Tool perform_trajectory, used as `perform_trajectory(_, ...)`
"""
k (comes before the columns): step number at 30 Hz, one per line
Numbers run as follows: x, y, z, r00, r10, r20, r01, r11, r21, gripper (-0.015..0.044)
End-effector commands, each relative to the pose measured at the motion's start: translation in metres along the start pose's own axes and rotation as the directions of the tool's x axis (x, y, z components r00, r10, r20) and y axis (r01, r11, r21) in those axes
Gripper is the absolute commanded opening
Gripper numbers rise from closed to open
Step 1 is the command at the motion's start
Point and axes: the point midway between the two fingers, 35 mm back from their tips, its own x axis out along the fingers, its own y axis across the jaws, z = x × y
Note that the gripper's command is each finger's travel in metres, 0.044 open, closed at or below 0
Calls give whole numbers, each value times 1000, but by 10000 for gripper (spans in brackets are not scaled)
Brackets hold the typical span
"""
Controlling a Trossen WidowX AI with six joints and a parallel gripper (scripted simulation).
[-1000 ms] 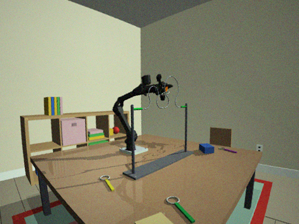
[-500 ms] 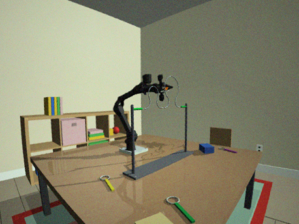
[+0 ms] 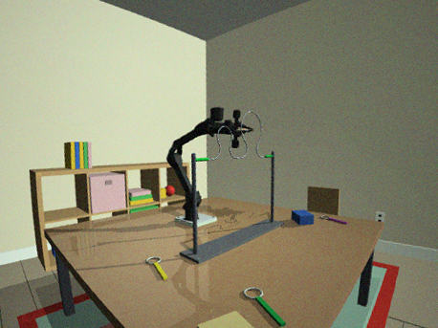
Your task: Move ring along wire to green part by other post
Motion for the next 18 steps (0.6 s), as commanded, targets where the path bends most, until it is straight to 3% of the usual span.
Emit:
perform_trajectory(1, 1, -1, 1, 1000, -23, 10, 23, 999, -48, -150)
perform_trajectory(18, 2, -9, 2, 992, -121, 46, 128, 965, -227, -150)
